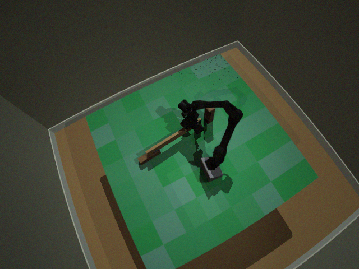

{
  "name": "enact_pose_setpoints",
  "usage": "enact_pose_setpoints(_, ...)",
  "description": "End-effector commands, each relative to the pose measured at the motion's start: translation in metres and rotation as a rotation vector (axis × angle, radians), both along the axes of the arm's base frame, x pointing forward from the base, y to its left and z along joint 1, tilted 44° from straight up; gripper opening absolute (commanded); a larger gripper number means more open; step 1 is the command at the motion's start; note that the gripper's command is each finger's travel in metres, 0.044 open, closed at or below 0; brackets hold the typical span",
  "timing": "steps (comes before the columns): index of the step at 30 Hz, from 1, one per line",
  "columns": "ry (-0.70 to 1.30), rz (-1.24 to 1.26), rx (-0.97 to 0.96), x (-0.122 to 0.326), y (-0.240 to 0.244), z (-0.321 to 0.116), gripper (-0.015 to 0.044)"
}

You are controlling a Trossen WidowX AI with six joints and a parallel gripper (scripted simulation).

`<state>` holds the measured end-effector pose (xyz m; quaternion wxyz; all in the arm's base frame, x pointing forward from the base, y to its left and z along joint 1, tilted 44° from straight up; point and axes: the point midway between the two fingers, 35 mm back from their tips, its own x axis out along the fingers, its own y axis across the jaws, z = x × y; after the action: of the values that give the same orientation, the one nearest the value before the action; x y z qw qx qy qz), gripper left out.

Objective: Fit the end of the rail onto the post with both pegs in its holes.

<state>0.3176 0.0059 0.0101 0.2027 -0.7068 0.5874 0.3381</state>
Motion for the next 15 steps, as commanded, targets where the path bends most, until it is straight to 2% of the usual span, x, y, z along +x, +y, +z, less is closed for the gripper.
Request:
enact_pose_setpoints(1, -0.003, 0.003, 0.011, 0.0008, 0.0045, 0.0029, 0.0)
enact_pose_setpoints(15, -0.003, 0.003, 0.011, 0.0002, 0.0094, 0.0079, 0.0)
